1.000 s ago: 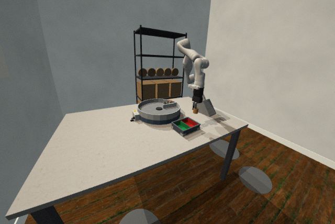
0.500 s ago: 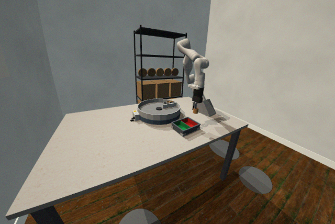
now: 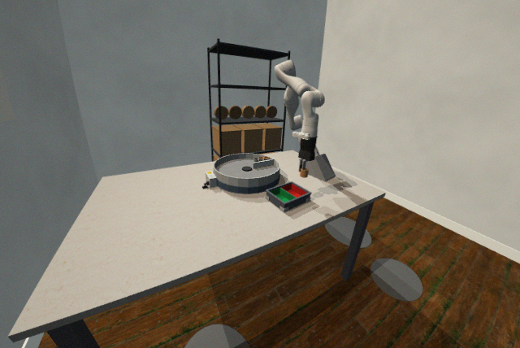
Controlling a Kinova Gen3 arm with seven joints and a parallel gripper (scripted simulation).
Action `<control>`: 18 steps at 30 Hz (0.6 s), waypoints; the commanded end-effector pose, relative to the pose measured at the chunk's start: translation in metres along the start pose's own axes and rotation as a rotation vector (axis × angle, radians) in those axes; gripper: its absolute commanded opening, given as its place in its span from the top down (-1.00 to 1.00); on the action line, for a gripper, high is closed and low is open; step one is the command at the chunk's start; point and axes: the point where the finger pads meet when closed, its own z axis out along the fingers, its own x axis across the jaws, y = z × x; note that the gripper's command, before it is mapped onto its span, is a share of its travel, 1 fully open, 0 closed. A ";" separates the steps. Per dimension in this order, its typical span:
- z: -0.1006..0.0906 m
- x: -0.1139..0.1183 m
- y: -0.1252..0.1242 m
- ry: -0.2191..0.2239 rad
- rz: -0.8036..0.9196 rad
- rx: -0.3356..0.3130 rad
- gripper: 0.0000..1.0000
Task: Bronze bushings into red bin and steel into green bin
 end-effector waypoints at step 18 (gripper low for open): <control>0.072 0.003 0.001 0.008 0.006 -0.006 1.00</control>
